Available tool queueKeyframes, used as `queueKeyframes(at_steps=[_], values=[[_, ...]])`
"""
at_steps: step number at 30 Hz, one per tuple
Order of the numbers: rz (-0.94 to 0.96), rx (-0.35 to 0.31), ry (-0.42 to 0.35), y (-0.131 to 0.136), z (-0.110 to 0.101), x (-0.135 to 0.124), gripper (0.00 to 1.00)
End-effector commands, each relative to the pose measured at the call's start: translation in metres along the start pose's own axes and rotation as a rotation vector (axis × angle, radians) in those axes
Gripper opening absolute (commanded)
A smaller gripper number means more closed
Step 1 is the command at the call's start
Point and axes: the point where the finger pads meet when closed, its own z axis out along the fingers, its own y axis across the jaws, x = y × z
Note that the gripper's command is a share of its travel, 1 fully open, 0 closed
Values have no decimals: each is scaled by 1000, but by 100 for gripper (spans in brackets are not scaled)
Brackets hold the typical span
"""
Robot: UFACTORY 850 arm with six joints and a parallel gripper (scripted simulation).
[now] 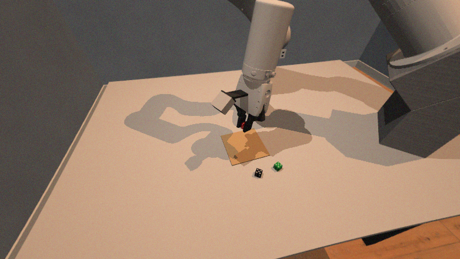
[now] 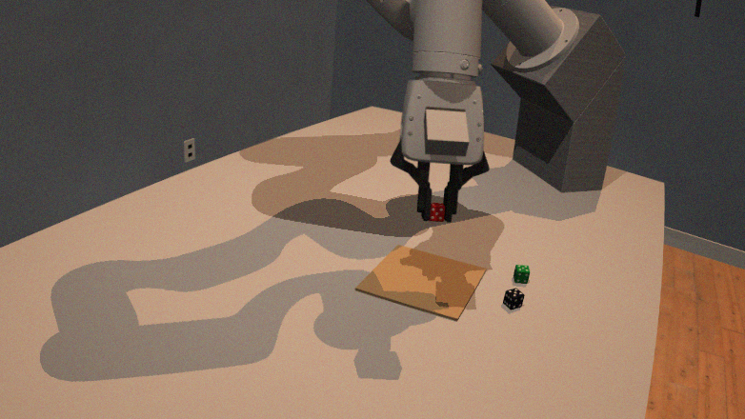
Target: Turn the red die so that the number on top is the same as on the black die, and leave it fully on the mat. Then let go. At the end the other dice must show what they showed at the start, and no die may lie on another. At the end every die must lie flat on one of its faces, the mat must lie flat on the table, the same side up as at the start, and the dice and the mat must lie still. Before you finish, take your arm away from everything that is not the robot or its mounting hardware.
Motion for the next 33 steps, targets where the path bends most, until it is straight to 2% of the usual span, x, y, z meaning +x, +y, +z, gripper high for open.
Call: queueKeyframes(at_steps=[1,3,5,7,11,15,16,19,22,24,33], values=[[5,-13,159,3,2,-2,15],[5,-12,207,2,1,-3,15],[5,-12,207,2,1,-3,15],[4,-14,296,2,2,-4,15],[2,-14,363,2,2,-5,15],[4,-12,467,2,1,-7,15],[4,-12,471,2,1,-7,15],[2,-13,558,2,2,-8,15],[2,-13,572,1,1,-8,15],[0,-12,662,1,2,-9,15],[2,-13,846,1,1,-12,15]])
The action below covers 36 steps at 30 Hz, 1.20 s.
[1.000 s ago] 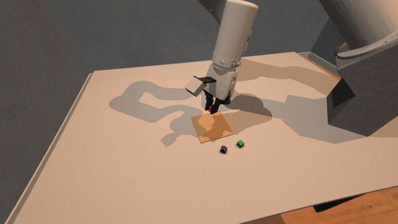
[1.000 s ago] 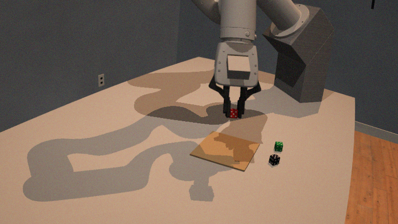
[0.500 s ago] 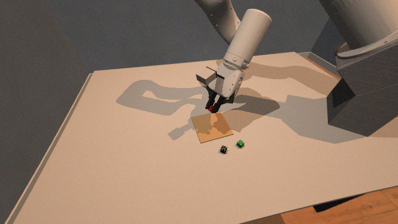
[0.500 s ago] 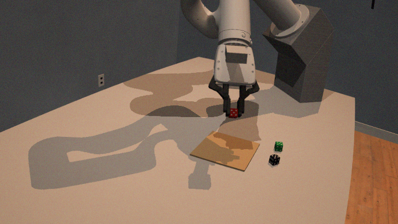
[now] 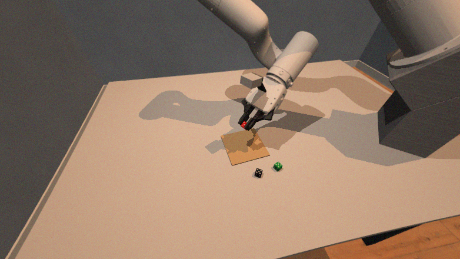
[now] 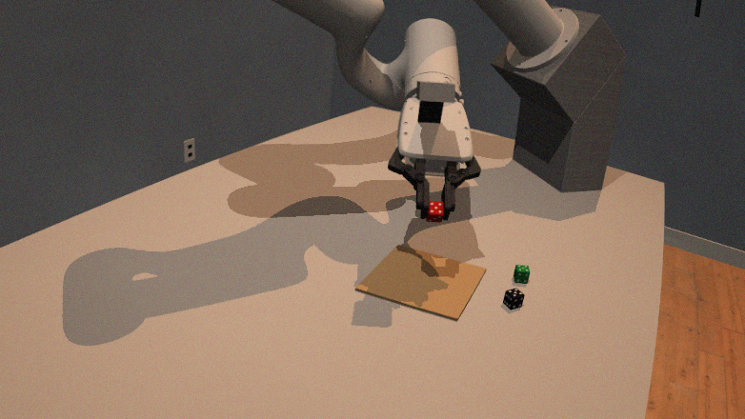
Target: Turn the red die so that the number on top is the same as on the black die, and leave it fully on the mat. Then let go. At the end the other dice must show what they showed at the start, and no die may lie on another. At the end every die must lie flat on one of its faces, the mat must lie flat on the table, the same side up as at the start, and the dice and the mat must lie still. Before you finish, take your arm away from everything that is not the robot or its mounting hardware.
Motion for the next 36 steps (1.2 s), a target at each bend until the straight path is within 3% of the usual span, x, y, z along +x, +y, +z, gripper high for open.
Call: queueKeyframes(at_steps=[1,15,36], values=[[-11,3,141,0,1,-2,15],[-10,3,152,0,4,-7,15],[-10,3,152,1,41,-56,15]])
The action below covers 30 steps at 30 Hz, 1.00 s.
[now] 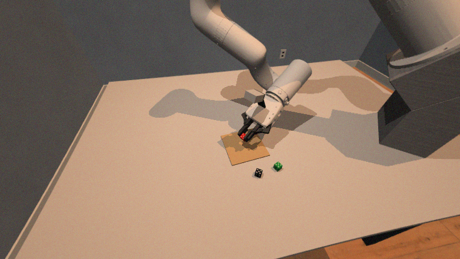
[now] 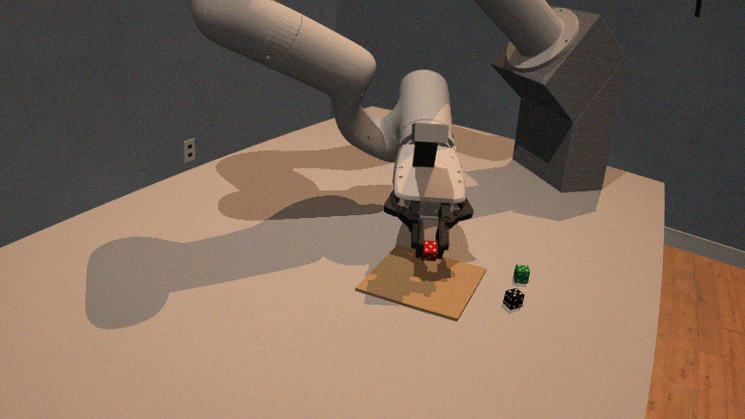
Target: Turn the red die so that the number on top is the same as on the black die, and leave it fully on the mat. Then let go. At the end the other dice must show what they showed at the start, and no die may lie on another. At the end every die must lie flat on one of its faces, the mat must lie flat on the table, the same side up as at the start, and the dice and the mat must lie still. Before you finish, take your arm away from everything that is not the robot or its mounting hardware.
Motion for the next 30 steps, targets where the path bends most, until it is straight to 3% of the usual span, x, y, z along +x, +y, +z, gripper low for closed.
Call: queueKeyframes(at_steps=[1,30], values=[[0,0,1,0,8,-13,15],[0,0,1,0,10,-18,15]])
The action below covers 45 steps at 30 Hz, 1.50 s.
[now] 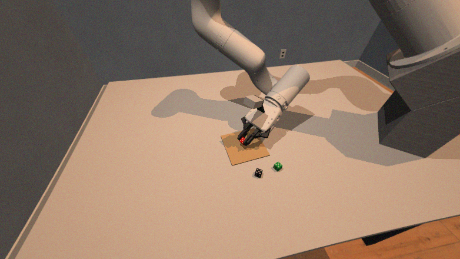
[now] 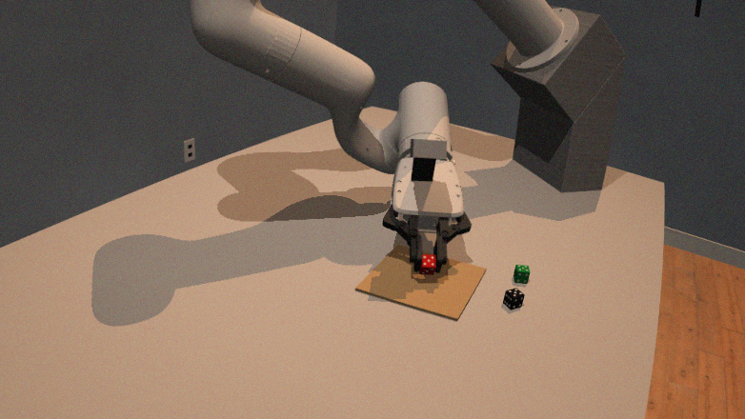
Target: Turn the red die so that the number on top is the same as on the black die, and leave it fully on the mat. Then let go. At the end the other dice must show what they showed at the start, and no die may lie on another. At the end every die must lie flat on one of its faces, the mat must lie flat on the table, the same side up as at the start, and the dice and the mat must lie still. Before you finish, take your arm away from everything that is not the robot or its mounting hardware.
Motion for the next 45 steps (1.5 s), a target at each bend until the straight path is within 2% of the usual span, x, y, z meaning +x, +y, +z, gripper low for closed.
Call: queueKeyframes(at_steps=[1,45], values=[[0,0,0,0,0,0,15],[0,0,0,0,5,-10,15]])
